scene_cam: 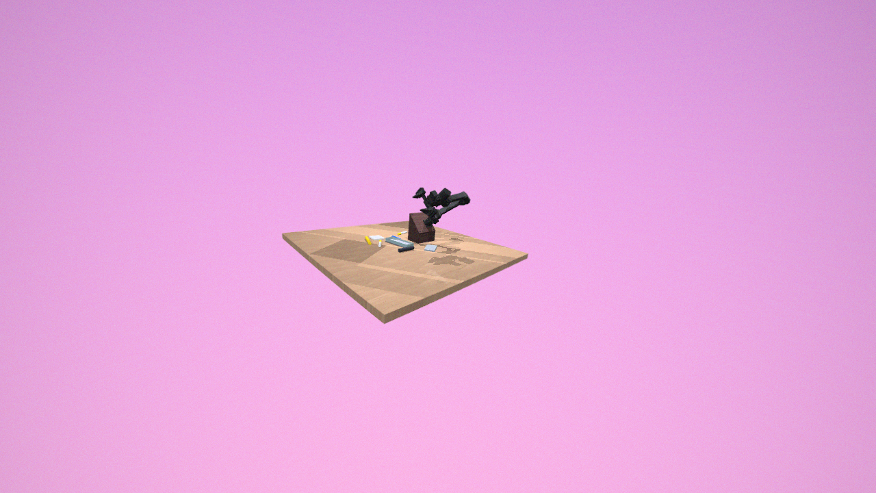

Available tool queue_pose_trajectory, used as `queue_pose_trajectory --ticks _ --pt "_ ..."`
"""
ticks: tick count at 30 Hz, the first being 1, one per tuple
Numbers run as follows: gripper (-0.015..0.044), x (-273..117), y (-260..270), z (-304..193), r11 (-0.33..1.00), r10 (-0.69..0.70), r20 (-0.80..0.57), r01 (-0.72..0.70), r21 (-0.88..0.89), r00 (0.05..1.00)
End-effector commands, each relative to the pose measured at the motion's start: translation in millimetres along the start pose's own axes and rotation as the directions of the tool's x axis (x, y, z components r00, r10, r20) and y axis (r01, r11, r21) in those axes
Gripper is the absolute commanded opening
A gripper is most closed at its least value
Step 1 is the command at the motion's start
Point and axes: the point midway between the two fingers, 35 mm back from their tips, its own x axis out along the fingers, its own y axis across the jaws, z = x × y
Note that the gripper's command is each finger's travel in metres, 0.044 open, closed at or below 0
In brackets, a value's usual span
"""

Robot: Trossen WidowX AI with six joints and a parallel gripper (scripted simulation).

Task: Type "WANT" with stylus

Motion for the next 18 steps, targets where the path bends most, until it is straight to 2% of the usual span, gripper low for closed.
queue_pose_trajectory --ticks 1,5,9,13,16,18 --pt "0.0414 1.2 0.3 -2.7 1.000 0.004 -0.011 -0.004 -0.002 1.000" --pt "0.0309 19.8 6.4 -57.3 0.996 0.079 -0.227 -0.085 -0.020 0.971" --pt "0.0204 26.9 13.1 -123.1 0.983 0.174 -0.464 -0.185 0.022 0.868" --pt "0.0099 18.4 20.4 -186.1 0.956 0.283 -0.658 -0.261 0.134 0.698" --pt "0.0020 3.7 26.6 -226.4 0.925 0.372 -0.752 -0.284 0.252 0.545" --pt "0.0000 -11.5 32.3 -253.3 0.892 0.447 -0.792 -0.276 0.359 0.416"
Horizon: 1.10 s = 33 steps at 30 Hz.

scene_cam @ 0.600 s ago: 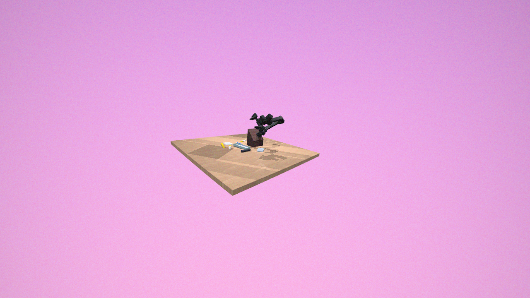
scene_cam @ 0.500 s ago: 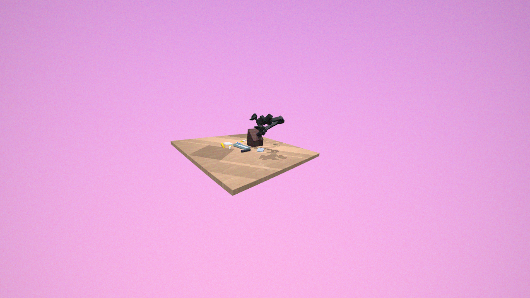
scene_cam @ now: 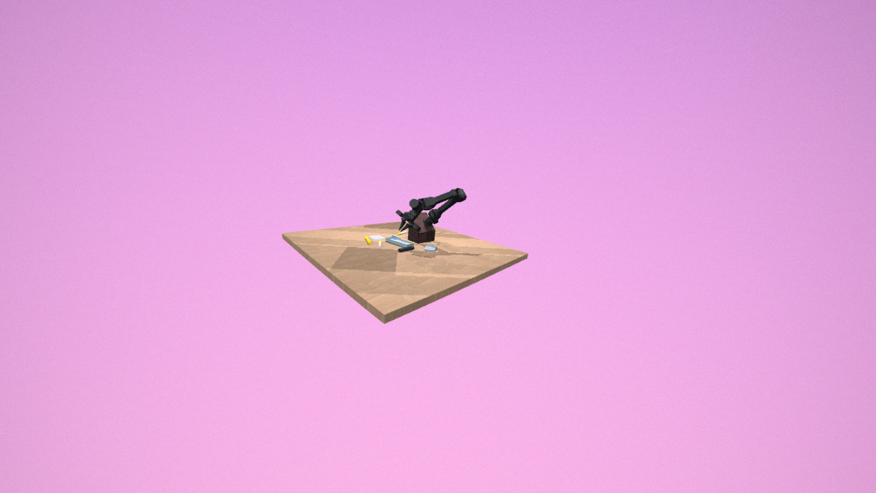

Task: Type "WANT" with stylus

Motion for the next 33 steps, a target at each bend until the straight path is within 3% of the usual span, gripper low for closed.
queue_pose_trajectory --ticks 1,7,19,25,33 --pt "0.0000 22.4 6.5 -49.9 0.980 0.177 -0.207 -0.153 0.128 0.962" --pt "0.0000 31.9 26.7 -110.8 0.845 0.480 -0.361 -0.310 0.436 0.800" --pt "0.0000 32.6 25.7 -113.0 0.838 0.488 -0.363 -0.312 0.447 0.794" --pt "0.0000 51.1 -25.4 -139.5 0.840 0.485 -0.365 -0.306 0.449 0.795" --pt "0.0000 53.3 -30.7 -143.0 0.840 0.487 -0.363 -0.311 0.445 0.795"
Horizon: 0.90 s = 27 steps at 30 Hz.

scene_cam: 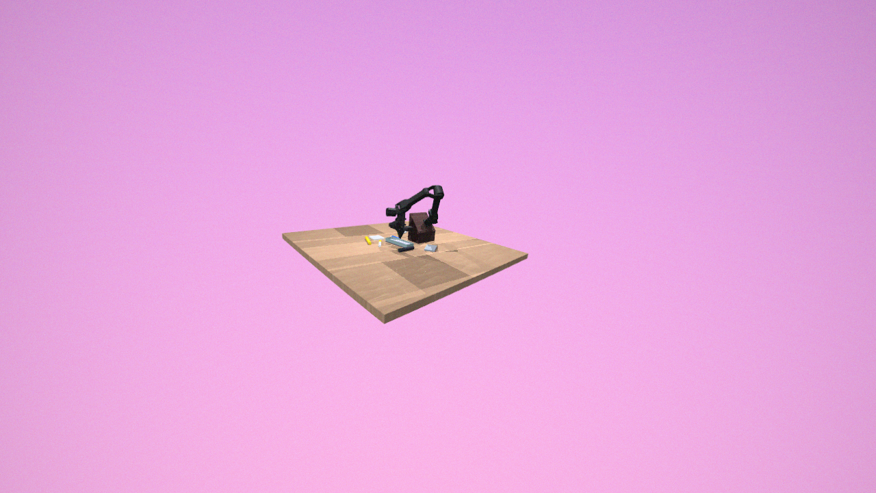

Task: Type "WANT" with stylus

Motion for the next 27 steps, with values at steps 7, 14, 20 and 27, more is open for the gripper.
queue_pose_trajectory --ticks 7,14,20,27 --pt "0.0000 -1.5 -30.5 4.5 1.000 -0.007 0.002 0.007 -0.012 1.000" --pt "0.0000 -1.2 -71.4 2.7 1.000 -0.006 0.002 0.006 -0.013 1.000" --pt "0.0000 -1.2 -71.4 2.7 1.000 -0.006 0.002 0.006 -0.013 1.000" --pt "0.0000 -0.7 -44.8 -28.9 1.000 -0.005 0.001 0.005 -0.012 1.000"
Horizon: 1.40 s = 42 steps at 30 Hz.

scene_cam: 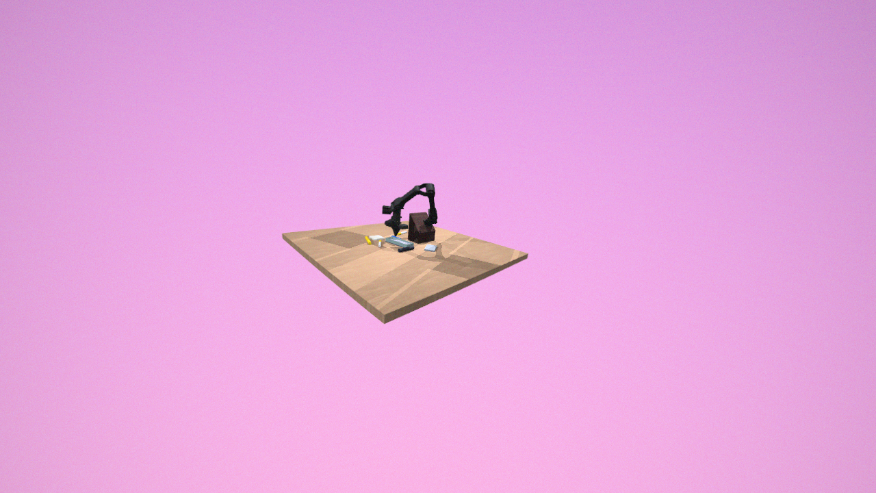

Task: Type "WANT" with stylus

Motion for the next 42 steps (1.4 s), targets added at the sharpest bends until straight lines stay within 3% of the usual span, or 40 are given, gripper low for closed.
queue_pose_trajectory --ticks 1,11,19,30,36,42 --pt "0.0000 1.1 13.7 -18.2 1.000 0.001 -0.006 -0.001 -0.002 1.000" --pt "0.0000 1.0 15.7 -17.9 1.000 0.001 -0.006 -0.001 -0.002 1.000" --pt "0.0000 1.2 93.2 -18.0 1.000 0.004 -0.006 -0.004 0.000 1.000" --pt "0.0000 1.3 95.1 -18.4 1.000 0.005 -0.006 -0.005 0.000 1.000" --pt "0.0000 -56.4 94.1 -17.5 1.000 0.002 -0.007 -0.002 0.000 1.000" --pt "0.0000 -54.9 92.9 -15.9 1.000 0.001 0.003 -0.001 0.005 1.000"
